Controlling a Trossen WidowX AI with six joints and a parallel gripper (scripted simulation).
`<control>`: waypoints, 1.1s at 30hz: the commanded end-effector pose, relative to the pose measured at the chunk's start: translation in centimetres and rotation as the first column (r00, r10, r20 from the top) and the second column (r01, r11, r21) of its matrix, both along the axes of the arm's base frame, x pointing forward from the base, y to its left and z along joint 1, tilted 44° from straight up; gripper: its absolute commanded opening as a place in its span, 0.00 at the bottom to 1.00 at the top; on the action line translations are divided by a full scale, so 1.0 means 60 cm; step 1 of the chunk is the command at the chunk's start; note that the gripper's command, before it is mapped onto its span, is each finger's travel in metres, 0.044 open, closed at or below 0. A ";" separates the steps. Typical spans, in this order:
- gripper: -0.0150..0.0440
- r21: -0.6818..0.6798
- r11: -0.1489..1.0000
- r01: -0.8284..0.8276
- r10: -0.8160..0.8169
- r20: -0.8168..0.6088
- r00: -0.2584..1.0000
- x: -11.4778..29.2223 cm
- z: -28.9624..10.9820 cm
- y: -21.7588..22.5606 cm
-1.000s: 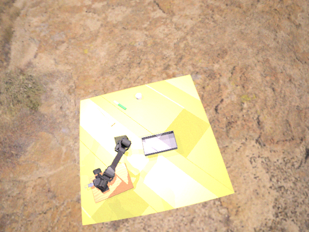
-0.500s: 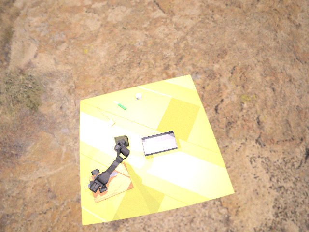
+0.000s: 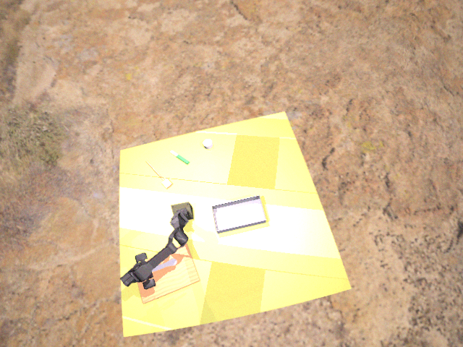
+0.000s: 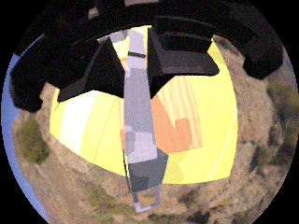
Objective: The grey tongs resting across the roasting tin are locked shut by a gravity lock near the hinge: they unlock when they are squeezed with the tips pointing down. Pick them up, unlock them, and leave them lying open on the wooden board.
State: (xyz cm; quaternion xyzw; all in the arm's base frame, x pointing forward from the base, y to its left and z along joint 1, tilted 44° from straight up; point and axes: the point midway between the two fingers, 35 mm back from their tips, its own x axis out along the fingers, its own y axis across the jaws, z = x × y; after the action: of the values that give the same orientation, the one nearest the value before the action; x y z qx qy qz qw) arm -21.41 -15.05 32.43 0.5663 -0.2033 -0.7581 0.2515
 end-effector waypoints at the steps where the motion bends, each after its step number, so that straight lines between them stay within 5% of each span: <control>1: 0.00 -0.071 0.997 -0.019 0.026 0.090 0.996 -0.006 0.011 0.001; 33: 0.00 -0.104 0.994 -0.046 0.058 0.121 0.991 -0.018 -0.011 -0.025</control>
State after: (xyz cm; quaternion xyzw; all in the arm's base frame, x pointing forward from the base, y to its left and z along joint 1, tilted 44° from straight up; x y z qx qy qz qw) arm -22.38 -16.21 32.21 0.6044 -0.2436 -0.7021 0.2871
